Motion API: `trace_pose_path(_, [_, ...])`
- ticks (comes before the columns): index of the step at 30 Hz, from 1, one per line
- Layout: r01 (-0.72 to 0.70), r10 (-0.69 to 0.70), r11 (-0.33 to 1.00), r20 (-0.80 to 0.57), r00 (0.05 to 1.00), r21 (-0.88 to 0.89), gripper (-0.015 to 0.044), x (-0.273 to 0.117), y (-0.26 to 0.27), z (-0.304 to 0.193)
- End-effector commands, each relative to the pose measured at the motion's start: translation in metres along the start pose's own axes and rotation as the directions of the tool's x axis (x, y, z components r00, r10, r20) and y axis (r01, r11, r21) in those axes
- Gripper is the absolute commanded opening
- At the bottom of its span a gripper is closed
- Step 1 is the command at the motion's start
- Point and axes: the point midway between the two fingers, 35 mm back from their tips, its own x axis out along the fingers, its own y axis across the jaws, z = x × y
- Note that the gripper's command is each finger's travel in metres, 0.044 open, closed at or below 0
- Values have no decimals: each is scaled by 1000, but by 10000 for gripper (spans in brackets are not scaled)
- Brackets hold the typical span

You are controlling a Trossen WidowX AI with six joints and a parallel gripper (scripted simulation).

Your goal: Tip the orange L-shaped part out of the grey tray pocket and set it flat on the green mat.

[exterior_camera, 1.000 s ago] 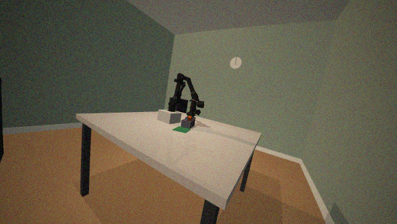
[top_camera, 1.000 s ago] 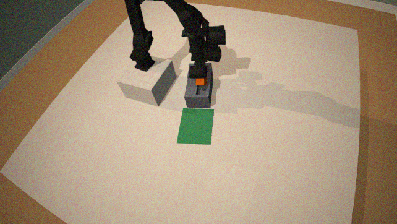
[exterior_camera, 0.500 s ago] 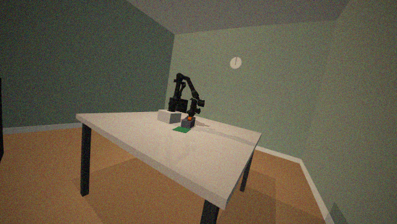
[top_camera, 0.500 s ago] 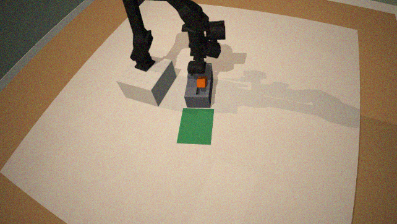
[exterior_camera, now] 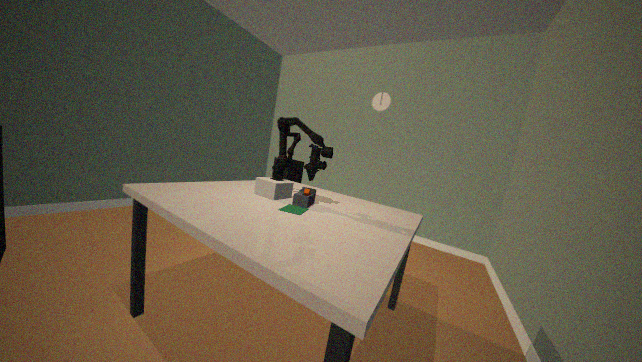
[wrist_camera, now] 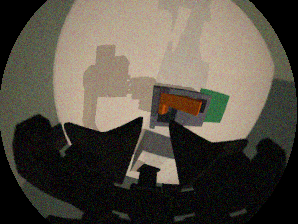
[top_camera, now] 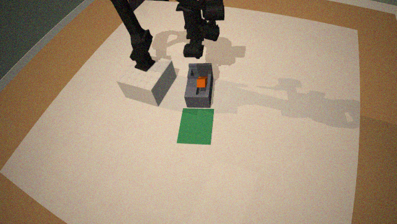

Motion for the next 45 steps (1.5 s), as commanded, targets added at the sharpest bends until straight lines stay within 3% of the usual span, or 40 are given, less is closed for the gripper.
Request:
trace_pose_path(1, [2, -2, 1000, 12, 1000, -4, 180, -6, -1, 0])
trace_pose_path(28, [0, 0, 1000, 1, 1000, 0, 180, -2, 0, 0])
trace_pose_path(32, [0, -1, 982, 2, 1000, 190, 280, -3, -9, 3])
trace_pose_path(33, [0, -1, 960, 3, 1000, 280, 280, -3, -13, 4])
trace_pose_path(36, [-1, -3, 802, 6, 1000, 597, 280, -4, -30, 8])
trace_pose_path(39, [-4, -6, 531, 8, 1000, 847, 280, -5, -48, 10])
trace_pose_path(43, [-11, -9, 86, 12, 1000, 996, 280, -6, -73, 12])
trace_pose_path(45, [-12, -10, 5, 12, 1000, 1000, 280, -7, -77, 12])
